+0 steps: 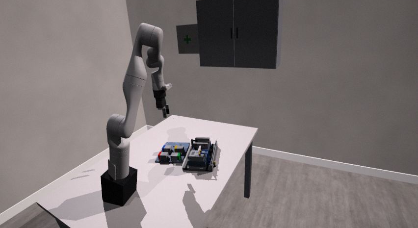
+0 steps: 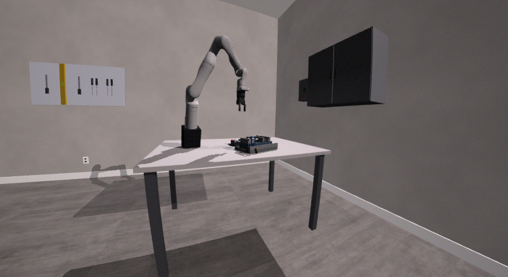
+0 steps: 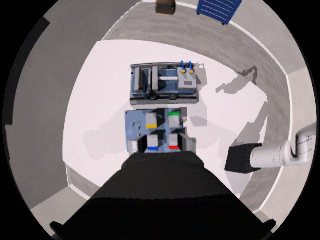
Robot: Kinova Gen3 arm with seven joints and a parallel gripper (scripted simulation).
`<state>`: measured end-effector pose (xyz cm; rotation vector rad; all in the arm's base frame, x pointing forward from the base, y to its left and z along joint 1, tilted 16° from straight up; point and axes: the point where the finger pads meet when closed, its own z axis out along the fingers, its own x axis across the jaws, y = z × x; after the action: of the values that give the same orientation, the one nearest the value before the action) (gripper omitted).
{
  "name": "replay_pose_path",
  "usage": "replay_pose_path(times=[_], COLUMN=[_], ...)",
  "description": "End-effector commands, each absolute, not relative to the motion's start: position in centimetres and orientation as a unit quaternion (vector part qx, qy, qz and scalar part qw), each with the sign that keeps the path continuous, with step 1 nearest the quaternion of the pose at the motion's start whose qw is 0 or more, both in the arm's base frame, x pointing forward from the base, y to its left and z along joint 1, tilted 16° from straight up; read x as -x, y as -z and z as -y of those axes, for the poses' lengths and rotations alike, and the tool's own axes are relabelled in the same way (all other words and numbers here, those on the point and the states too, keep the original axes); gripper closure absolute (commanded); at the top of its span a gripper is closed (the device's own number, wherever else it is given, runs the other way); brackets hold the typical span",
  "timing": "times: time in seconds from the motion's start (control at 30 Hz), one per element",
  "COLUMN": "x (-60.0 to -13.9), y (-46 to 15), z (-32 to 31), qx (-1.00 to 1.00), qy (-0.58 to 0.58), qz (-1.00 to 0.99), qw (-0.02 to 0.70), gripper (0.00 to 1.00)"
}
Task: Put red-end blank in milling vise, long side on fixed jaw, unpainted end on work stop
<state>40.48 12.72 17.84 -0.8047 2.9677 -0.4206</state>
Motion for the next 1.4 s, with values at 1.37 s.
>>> replay_pose_path(times=[1.37], x=[-40.26], y=[-17.18], z=[-12.88], qx=[0.368], qy=[0.137], qz=[-0.920], qw=[0.003], gripper=[0.00])
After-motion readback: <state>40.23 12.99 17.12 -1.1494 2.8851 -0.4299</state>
